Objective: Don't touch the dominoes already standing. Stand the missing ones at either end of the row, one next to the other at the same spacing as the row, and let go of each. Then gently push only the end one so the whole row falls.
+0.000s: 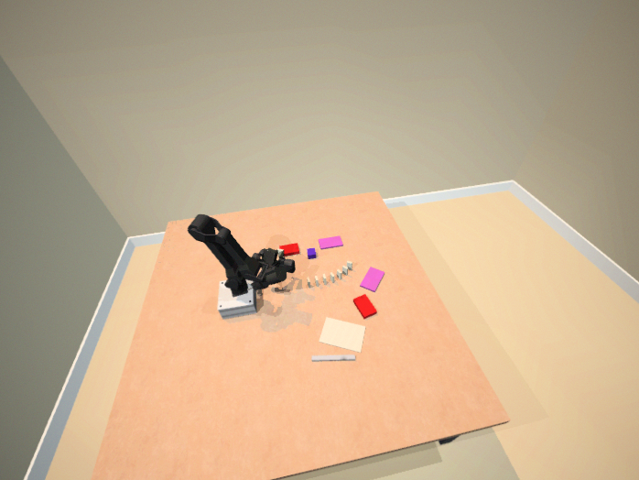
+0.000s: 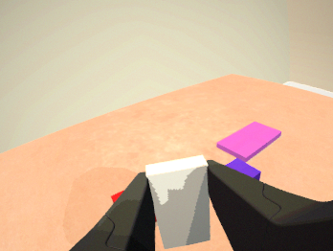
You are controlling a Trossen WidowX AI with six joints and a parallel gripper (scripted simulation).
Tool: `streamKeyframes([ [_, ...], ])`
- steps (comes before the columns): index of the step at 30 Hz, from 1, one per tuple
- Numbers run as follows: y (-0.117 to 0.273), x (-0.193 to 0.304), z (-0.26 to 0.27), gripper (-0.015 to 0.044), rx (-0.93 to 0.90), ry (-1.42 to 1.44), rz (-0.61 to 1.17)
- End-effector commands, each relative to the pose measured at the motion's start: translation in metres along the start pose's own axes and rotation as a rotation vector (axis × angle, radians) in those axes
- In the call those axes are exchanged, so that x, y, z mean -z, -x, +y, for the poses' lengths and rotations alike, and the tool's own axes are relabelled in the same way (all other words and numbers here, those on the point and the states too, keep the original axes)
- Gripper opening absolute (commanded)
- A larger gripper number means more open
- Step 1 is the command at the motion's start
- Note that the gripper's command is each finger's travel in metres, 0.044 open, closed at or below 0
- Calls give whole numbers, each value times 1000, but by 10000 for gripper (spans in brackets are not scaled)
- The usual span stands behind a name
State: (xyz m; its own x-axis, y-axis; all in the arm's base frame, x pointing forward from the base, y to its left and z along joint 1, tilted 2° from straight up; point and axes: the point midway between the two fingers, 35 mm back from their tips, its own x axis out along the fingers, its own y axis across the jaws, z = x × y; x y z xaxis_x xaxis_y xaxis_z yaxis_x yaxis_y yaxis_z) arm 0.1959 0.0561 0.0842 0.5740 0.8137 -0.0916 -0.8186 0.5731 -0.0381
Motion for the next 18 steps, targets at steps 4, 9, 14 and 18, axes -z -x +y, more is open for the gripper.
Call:
streamKeyframes([
  [4,-2,8,-4,107,-3,10,5],
  [9,-3,14,-6,107,-5,14,10],
  [14,-4,19,-8,107,-6,17,11],
  [18,-5,24,-10,107,-8,19,13],
])
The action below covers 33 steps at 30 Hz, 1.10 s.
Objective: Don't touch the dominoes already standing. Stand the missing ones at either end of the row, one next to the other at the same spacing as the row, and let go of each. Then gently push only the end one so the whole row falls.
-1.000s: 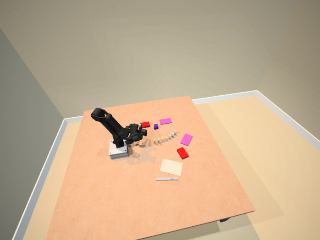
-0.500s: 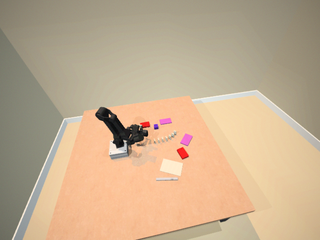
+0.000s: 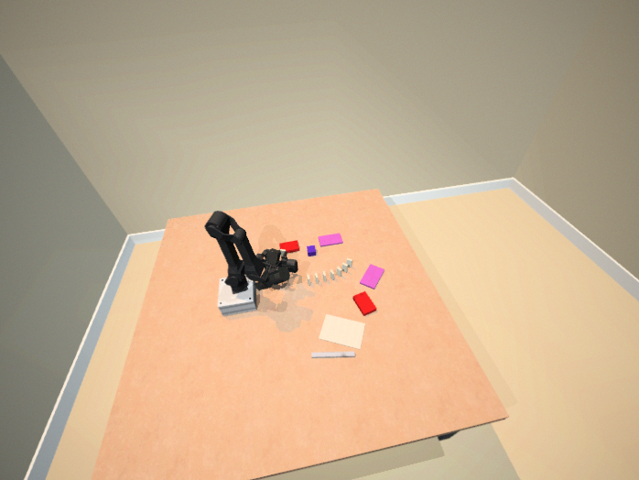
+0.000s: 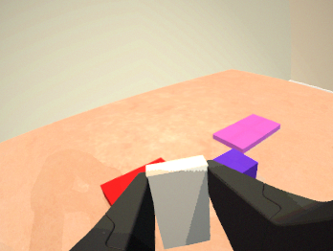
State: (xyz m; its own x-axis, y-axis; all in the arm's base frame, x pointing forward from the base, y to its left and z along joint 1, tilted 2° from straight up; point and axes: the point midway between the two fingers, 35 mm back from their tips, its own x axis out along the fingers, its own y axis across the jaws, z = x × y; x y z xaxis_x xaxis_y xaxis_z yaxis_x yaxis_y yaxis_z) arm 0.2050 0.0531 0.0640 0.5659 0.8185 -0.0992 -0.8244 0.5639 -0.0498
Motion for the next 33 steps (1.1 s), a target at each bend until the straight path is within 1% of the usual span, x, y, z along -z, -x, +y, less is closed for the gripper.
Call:
streamKeyframes([
  [1,-1,5,-2,107,2,7,6],
  [33,-8,45,-2,107,-6,26,15],
])
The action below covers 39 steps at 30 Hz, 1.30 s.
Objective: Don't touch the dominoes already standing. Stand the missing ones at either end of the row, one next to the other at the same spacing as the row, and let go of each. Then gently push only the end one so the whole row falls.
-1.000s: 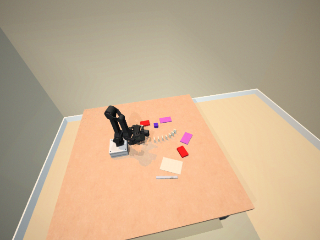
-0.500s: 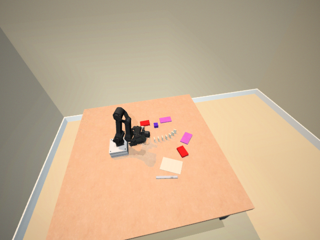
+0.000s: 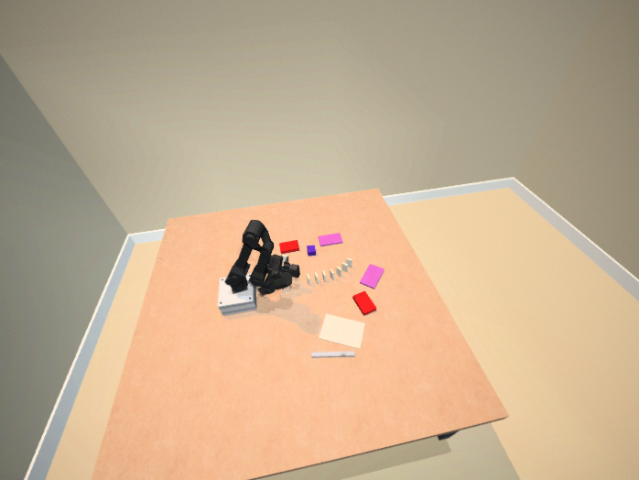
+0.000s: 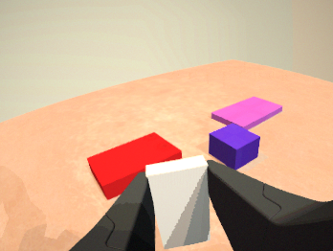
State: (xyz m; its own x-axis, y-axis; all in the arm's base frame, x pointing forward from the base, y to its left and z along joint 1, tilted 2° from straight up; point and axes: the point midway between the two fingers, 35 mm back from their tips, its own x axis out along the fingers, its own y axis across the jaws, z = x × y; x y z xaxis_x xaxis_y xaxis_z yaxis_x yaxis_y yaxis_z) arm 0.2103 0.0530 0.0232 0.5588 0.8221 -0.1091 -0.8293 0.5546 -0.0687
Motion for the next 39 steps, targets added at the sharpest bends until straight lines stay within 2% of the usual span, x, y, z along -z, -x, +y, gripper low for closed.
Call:
streamKeyframes([
  [1,-1,5,1,107,2,7,6],
  [39,-6,41,20,107,-6,25,15],
])
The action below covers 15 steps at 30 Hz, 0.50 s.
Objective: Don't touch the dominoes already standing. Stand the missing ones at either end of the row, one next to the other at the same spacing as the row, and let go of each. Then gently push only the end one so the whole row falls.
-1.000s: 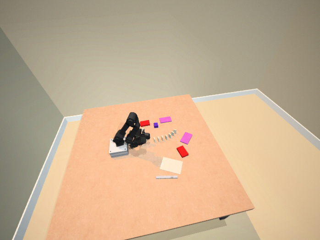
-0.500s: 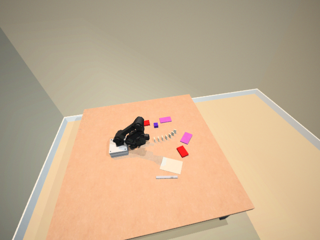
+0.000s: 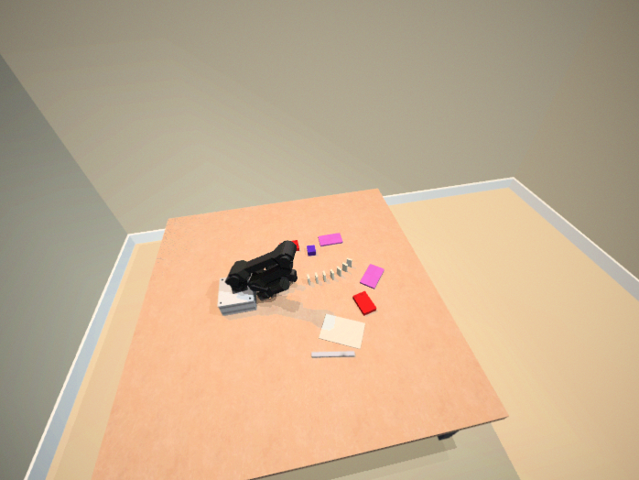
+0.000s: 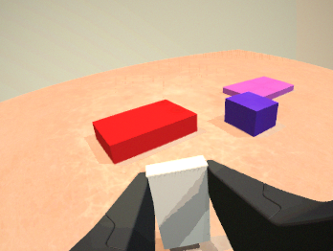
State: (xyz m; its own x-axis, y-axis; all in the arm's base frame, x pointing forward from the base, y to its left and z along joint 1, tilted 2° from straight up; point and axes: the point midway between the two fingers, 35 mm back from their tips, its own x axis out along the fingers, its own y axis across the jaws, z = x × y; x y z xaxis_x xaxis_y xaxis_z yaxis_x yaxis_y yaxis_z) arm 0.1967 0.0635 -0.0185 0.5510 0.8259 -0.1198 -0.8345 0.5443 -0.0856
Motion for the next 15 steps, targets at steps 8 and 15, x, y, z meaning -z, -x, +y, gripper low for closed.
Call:
streamKeyframes([
  [8,0,1,0,160,3,6,5],
  [15,0,1,0,343,3,6,5],
])
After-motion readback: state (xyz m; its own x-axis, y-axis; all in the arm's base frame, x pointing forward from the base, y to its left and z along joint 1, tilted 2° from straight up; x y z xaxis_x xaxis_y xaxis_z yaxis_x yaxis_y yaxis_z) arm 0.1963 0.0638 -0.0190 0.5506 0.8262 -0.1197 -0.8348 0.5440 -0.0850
